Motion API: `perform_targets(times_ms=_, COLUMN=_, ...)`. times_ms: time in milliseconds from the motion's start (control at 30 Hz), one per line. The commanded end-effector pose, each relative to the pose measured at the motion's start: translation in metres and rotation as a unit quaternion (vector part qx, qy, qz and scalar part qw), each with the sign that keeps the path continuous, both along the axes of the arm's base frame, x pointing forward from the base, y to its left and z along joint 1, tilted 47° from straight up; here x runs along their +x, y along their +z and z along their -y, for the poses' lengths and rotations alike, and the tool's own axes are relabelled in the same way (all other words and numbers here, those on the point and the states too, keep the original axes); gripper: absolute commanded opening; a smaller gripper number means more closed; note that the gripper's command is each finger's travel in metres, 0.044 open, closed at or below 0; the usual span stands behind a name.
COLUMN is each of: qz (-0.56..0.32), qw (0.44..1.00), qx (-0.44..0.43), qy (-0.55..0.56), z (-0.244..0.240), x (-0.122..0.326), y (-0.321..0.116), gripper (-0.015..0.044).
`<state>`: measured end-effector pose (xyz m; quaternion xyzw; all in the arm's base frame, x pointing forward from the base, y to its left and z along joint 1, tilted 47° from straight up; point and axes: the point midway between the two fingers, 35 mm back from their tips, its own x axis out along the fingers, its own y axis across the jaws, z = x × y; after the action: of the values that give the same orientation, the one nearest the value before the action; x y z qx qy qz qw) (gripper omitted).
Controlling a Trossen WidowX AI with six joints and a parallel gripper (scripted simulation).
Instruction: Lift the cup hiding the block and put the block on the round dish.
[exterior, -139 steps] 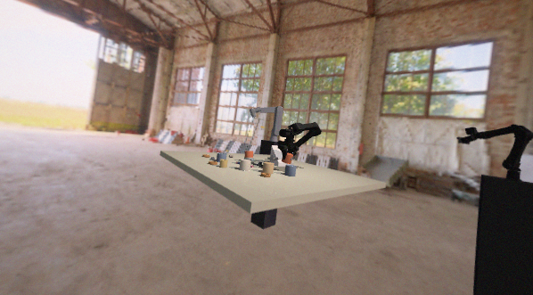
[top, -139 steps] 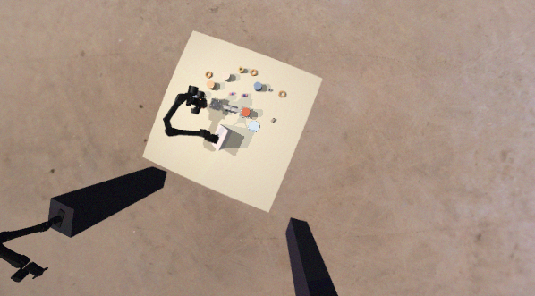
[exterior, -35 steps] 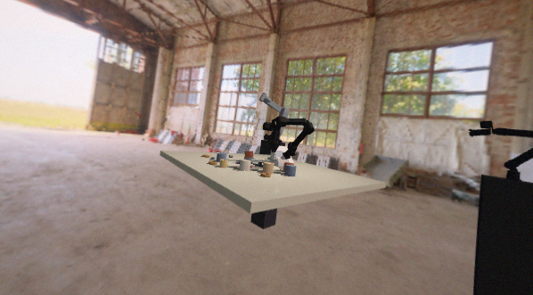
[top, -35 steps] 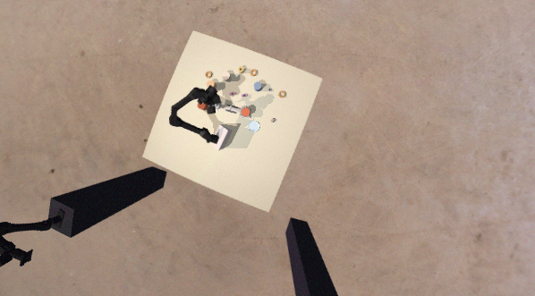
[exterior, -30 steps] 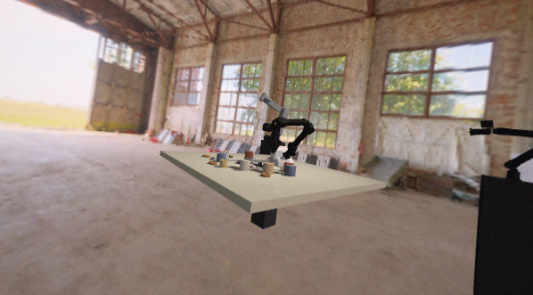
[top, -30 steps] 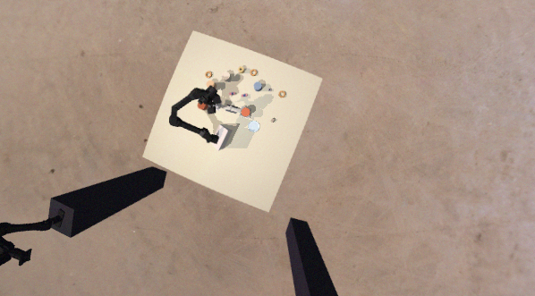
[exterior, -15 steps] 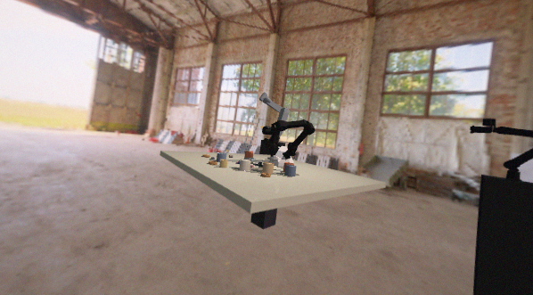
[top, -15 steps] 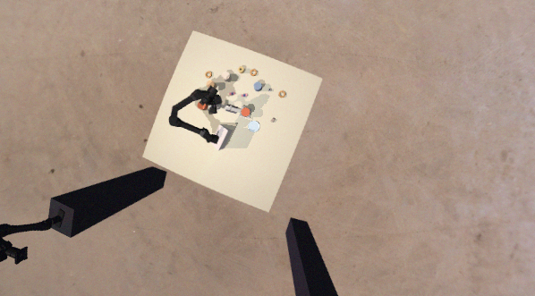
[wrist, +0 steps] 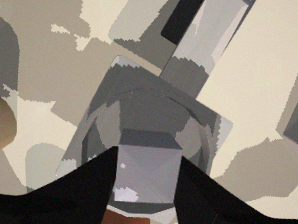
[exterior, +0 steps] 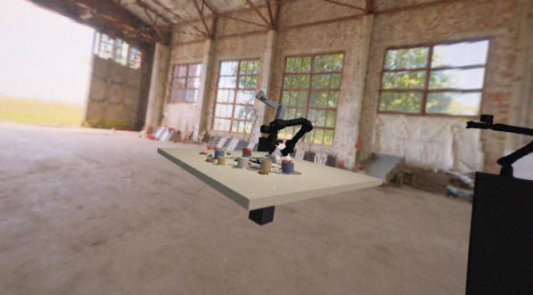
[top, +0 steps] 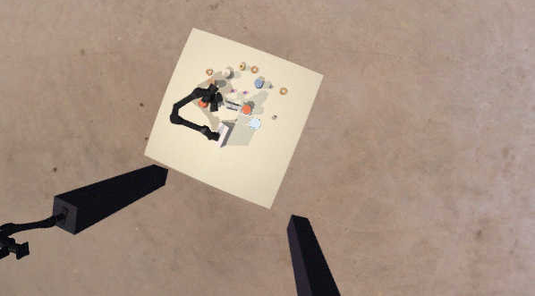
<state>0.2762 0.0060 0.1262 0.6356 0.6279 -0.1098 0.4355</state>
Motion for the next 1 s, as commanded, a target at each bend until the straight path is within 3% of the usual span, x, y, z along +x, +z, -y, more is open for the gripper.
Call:
perform_targets(times_ms=0, qz=-0.002, qw=1.0, qx=0.003, qy=-0.001, z=-0.001, x=-0.001, y=-0.001, gripper=0.0102)
perform_targets(times_ms=133, qz=0.011, qw=1.0, qx=-0.009, qy=-0.003, z=0.004, x=0.002, y=0.002, gripper=0.0)
perform_targets(times_ms=967, qz=-0.029, qw=0.997, qx=0.001, qy=-0.078, z=0.065, x=-0.021, y=0.063, gripper=0.0)
